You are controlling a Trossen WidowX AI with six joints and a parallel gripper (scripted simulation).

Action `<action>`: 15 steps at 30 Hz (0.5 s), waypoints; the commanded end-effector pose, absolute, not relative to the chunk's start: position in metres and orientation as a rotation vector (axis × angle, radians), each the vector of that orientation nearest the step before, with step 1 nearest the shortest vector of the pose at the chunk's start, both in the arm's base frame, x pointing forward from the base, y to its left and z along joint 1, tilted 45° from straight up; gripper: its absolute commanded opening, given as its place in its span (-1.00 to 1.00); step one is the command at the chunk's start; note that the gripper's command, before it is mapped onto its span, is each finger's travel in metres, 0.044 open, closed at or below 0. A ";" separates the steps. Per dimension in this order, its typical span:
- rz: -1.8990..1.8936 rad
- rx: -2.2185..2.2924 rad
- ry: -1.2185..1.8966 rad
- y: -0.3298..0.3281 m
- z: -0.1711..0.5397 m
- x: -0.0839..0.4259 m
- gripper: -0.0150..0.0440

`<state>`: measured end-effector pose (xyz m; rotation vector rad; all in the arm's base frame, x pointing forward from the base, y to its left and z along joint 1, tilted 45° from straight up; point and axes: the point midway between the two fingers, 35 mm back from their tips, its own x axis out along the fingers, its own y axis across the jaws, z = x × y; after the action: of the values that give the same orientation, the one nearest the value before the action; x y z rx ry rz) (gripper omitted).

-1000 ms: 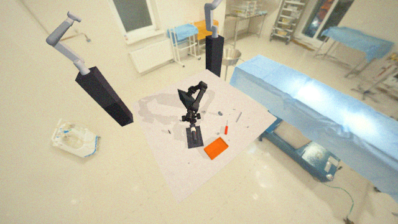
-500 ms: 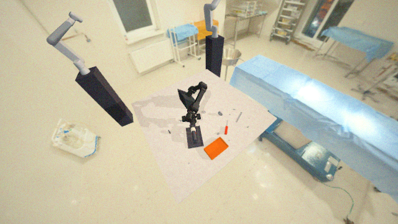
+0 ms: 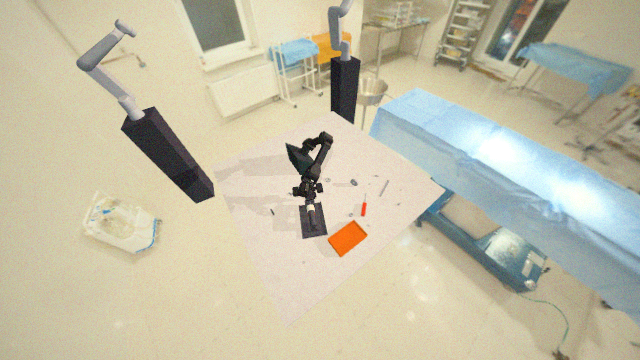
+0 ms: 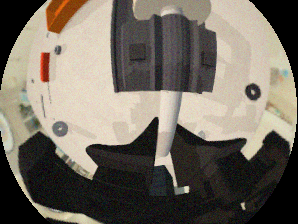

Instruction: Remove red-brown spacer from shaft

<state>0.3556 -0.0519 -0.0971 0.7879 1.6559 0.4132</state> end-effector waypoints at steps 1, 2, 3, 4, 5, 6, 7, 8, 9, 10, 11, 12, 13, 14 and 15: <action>0.411 0.786 1.641 -0.053 -0.097 0.361 -0.49; 0.411 0.786 1.641 -0.053 -0.097 0.362 -0.49; 0.411 0.786 1.641 -0.053 -0.097 0.362 -0.49; 0.411 0.786 1.641 -0.053 -0.097 0.362 -0.49; 0.411 0.786 1.641 -0.053 -0.097 0.362 -0.49; 0.411 0.786 1.641 -0.054 -0.097 0.363 -0.49; 0.411 0.786 1.641 -0.054 -0.097 0.363 -0.49; 0.411 0.786 1.641 -0.054 -0.097 0.363 -0.49; 0.411 0.786 1.641 -0.054 -0.097 0.364 -0.49; 0.411 0.786 1.641 -0.054 -0.097 0.364 -0.49; 0.411 0.786 1.641 -0.054 -0.098 0.364 -0.49; 0.411 0.786 1.641 -0.054 -0.098 0.364 -0.49; 0.411 0.786 1.641 -0.054 -0.098 0.365 -0.49; 0.411 0.786 1.641 -0.054 -0.098 0.365 -0.49; 0.411 0.786 1.640 -0.054 -0.098 0.365 -0.49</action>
<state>0.3599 -0.0525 -0.0981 0.7876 1.6558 0.4130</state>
